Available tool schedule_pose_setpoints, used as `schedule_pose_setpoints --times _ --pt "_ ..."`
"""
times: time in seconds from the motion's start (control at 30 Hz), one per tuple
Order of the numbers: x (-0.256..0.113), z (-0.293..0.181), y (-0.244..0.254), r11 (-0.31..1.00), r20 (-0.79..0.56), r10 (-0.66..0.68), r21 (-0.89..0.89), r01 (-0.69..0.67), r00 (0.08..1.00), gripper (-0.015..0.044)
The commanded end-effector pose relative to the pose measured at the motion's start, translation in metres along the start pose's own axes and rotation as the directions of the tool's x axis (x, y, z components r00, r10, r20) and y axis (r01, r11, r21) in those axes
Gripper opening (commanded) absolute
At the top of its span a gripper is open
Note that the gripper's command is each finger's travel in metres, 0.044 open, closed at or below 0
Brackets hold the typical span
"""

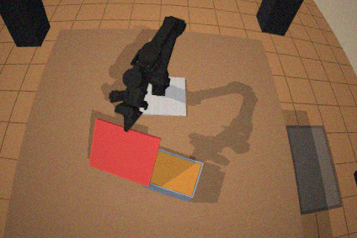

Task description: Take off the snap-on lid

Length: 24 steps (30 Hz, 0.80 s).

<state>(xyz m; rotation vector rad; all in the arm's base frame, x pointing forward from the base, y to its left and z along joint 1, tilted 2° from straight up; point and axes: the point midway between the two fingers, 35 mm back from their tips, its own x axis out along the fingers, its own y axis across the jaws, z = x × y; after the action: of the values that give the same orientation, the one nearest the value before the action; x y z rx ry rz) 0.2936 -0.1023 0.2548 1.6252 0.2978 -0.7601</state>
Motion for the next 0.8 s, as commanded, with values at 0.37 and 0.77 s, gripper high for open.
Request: schedule_pose_setpoints --times 0.37,0.77 --pt "-0.005 0.029 0.000 1.000 -0.001 0.011 -0.007 -0.011 1.000 0.0000" --pt "-0.006 0.052 -0.002 1.000 0.000 0.011 -0.009 -0.011 1.000 0.0000"
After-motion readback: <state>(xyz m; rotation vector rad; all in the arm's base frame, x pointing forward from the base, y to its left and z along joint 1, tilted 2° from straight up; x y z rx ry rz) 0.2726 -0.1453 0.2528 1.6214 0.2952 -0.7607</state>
